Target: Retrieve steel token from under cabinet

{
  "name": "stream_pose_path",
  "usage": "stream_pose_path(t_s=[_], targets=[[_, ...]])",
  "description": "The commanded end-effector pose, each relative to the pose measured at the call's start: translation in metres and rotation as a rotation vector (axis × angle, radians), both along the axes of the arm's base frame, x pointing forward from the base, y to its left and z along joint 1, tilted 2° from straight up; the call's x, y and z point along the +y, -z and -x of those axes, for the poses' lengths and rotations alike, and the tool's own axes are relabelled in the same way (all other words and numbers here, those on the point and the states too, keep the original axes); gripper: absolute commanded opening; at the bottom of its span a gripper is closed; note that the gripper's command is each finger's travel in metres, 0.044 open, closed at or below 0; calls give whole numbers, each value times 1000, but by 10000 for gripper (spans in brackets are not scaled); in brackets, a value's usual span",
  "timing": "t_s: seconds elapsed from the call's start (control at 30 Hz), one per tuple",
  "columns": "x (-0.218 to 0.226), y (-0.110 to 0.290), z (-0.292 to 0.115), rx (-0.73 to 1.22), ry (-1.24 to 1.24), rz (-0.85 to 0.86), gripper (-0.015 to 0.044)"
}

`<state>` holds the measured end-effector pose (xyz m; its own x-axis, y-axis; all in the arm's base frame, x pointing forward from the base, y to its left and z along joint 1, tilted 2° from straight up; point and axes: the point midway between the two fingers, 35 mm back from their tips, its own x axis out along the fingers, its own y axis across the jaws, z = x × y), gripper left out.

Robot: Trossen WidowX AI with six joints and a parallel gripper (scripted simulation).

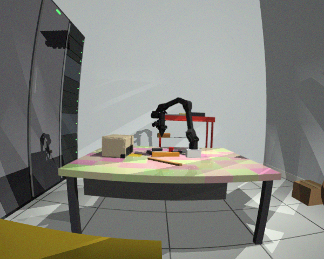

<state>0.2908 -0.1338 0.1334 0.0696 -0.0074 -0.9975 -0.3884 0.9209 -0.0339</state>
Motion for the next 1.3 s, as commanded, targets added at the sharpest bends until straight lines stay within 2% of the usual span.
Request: stream_pose_path(t_s=[0.0,1.27], targets=[[0,-1,1,6,-40,4,0],[0,-1,0,8,-344,24,0]])
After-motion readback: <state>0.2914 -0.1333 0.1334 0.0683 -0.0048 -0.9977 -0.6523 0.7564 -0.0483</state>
